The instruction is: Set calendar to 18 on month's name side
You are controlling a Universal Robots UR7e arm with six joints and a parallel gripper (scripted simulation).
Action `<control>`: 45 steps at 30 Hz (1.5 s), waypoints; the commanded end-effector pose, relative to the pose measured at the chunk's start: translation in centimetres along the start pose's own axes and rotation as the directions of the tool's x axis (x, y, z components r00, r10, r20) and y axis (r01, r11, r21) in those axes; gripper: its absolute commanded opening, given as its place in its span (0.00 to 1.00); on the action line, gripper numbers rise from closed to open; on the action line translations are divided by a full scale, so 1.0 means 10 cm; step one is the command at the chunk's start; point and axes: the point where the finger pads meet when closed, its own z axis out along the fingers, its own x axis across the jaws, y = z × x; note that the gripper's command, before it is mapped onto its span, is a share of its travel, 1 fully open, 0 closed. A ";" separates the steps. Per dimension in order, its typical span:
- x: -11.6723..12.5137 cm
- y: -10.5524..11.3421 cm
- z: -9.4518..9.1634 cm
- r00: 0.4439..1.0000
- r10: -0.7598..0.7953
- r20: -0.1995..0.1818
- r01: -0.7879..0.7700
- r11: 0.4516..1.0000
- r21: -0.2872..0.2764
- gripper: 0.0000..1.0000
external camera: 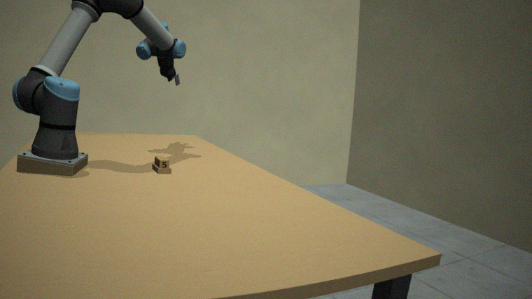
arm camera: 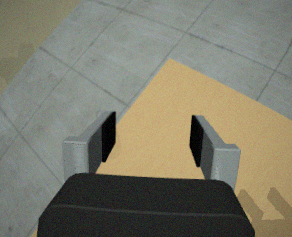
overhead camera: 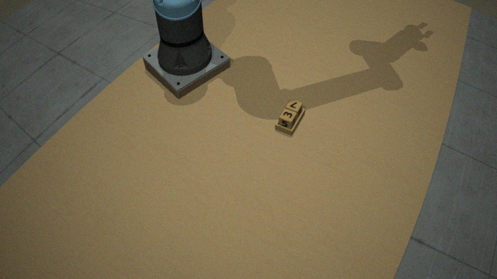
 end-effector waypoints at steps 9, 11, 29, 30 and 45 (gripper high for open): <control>0.00 -0.01 -0.01 1.000 0.000 0.001 0.000 1.000 0.002 1.00; 0.00 -0.01 -0.01 1.000 0.000 0.001 0.000 1.000 0.002 1.00; 0.30 -0.03 -0.09 0.998 0.050 -0.028 -0.051 0.999 -0.005 1.00; 0.37 -0.03 -0.12 0.997 0.063 -0.035 -0.063 0.998 -0.007 1.00; 1.92 0.11 -0.68 0.923 0.334 -0.188 -0.342 0.940 -0.011 1.00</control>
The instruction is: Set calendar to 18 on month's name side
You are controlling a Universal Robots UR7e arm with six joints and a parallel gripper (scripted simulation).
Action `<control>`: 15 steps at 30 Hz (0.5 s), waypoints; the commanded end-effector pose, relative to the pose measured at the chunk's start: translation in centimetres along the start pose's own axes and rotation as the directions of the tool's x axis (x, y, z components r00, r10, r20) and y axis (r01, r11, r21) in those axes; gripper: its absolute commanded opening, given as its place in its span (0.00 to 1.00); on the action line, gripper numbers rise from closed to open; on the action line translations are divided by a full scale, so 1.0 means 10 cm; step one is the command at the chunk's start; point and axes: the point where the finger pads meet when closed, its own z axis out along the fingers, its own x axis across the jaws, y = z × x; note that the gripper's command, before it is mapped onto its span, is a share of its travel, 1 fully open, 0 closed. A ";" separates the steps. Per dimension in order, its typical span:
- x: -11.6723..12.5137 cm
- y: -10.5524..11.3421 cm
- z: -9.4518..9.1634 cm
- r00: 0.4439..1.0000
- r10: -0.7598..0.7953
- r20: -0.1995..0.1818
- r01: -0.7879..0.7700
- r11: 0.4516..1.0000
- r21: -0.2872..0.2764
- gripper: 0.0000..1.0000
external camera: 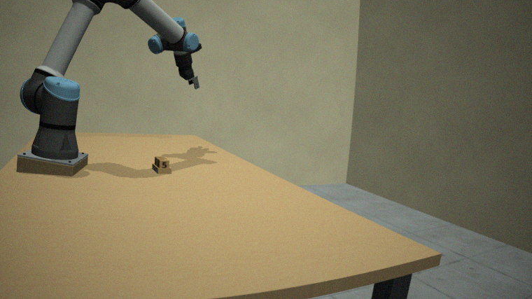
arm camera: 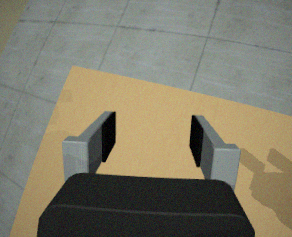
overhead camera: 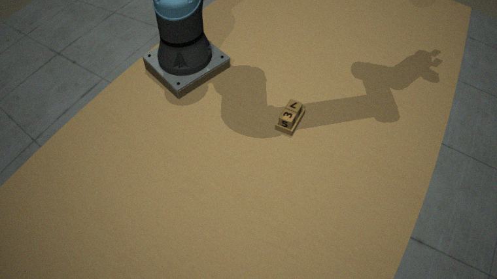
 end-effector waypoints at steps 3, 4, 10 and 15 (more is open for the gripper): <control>0.98 -0.04 -0.28 0.979 0.183 -0.093 -0.185 0.983 -0.008 1.00; 1.18 -0.02 -0.34 0.969 0.221 -0.112 -0.223 0.975 -0.007 1.00; 1.96 0.11 -0.60 0.908 0.374 -0.188 -0.380 0.925 0.005 1.00; 2.54 0.30 -0.83 0.835 0.493 -0.245 -0.503 0.864 0.026 1.00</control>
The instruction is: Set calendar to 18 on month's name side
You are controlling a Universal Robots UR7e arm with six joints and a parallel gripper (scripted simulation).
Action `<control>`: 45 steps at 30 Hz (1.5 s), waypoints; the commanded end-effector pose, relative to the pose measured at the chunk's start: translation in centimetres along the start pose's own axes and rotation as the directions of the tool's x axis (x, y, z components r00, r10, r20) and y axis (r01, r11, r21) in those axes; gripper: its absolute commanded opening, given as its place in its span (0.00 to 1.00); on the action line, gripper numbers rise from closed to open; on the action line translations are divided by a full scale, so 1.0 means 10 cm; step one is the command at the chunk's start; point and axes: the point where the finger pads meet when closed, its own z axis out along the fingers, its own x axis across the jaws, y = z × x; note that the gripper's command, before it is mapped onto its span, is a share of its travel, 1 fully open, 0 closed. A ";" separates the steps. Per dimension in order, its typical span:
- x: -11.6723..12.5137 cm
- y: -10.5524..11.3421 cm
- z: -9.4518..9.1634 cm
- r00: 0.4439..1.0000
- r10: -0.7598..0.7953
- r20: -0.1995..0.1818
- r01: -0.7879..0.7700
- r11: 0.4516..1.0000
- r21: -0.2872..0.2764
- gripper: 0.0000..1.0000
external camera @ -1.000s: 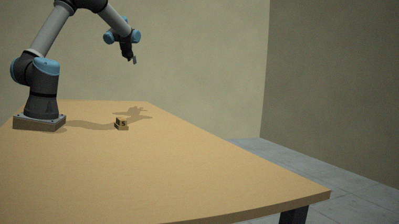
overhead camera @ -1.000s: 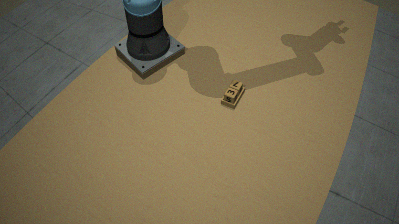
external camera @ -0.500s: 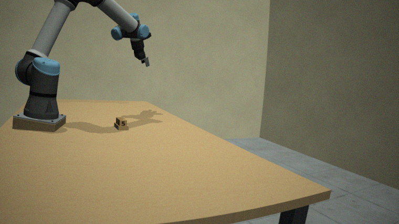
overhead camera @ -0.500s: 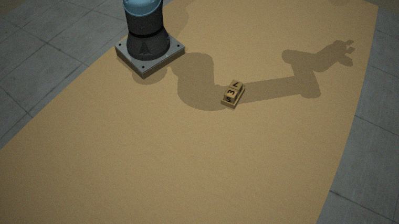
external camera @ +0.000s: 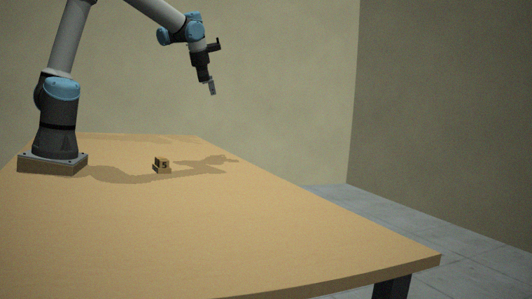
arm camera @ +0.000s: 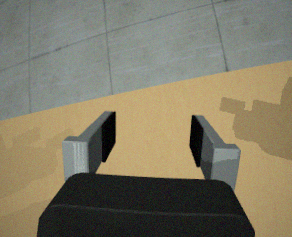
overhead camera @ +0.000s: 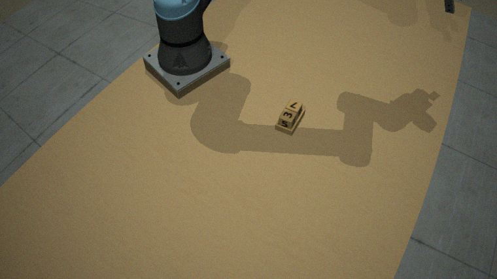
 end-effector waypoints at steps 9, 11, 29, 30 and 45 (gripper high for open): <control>1.52 0.02 -0.28 0.933 0.332 -0.141 -0.334 0.942 0.005 1.00; 1.90 0.10 -0.35 0.892 0.417 -0.176 -0.421 0.907 0.015 1.00; 3.62 1.04 -0.71 0.513 0.796 -0.321 -0.810 0.573 0.124 1.00; 3.70 1.11 -0.73 0.485 0.811 -0.326 -0.827 0.547 0.132 1.00; 4.19 1.70 -0.81 0.257 0.899 -0.355 -0.919 0.342 0.198 1.00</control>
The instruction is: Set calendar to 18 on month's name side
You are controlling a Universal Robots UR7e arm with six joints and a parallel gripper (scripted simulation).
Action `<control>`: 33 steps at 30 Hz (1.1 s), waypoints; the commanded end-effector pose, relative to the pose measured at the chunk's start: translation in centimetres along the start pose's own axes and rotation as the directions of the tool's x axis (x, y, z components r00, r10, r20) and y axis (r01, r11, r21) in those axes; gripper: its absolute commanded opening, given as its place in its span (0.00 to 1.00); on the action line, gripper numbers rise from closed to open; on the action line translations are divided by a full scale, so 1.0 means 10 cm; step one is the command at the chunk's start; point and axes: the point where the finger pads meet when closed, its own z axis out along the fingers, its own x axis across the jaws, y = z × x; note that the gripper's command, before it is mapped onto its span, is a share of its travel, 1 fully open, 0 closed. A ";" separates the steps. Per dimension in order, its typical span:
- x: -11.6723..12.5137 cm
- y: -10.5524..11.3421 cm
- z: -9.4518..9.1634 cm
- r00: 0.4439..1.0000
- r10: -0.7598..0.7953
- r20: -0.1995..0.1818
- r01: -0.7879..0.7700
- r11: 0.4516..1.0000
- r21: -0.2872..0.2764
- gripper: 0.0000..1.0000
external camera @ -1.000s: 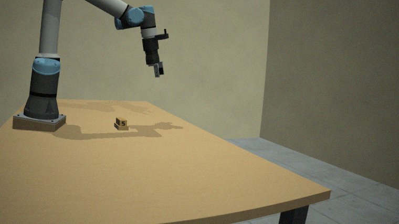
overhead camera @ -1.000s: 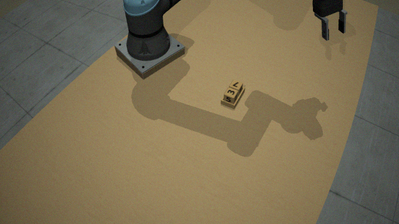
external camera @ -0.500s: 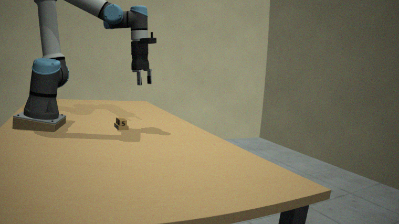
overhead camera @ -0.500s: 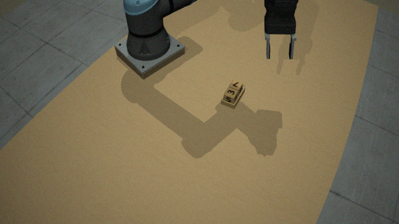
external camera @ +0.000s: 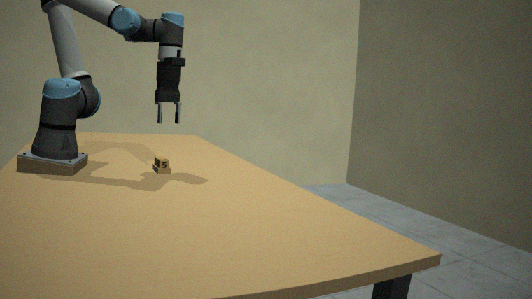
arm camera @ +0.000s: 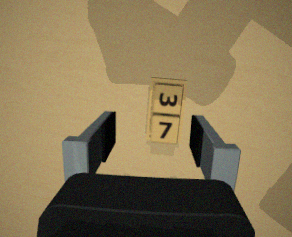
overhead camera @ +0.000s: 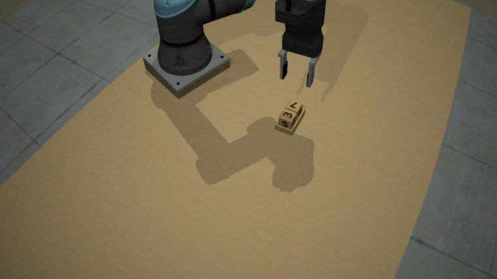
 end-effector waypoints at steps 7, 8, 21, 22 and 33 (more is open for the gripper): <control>0.13 -0.03 0.04 0.999 0.046 -0.013 -0.046 0.999 -0.003 1.00; 0.13 -0.03 0.04 0.999 0.046 -0.013 -0.046 0.999 -0.003 1.00; 0.13 -0.03 0.08 0.999 0.046 -0.013 -0.046 0.999 -0.003 1.00; 0.12 -0.04 0.15 0.999 0.046 -0.013 -0.046 0.999 -0.003 1.00; 0.14 -0.03 0.52 0.999 0.046 -0.013 -0.046 0.999 -0.003 0.90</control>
